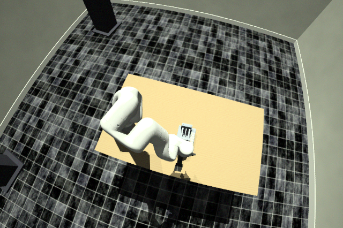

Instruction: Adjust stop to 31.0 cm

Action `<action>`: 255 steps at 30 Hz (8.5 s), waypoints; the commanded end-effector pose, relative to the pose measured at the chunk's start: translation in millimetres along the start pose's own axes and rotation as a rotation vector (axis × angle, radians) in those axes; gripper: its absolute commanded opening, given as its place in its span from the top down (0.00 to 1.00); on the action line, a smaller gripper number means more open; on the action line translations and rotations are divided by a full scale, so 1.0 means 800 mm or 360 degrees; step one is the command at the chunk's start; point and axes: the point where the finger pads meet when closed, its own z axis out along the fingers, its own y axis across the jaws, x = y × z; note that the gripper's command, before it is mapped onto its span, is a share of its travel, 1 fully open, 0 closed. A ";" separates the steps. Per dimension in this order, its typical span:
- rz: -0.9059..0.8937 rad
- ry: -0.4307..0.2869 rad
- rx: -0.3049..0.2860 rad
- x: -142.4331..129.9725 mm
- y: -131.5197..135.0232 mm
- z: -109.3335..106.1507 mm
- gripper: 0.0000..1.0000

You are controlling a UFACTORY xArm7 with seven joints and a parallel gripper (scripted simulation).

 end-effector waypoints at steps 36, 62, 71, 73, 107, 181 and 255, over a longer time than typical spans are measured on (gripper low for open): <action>0.0061 -0.0020 0.0010 -0.020 -0.079 0.001 0.43; 0.0061 -0.0020 0.0010 -0.029 -0.115 0.059 0.43; 0.0061 -0.0020 0.0010 -0.029 -0.115 0.059 0.43; 0.0061 -0.0020 0.0010 -0.029 -0.115 0.059 0.43; 0.0061 -0.0020 0.0010 -0.029 -0.115 0.059 0.43; 0.0061 -0.0020 0.0010 0.000 0.002 0.060 0.43; 0.0061 -0.0020 0.0010 -0.001 0.002 0.148 0.94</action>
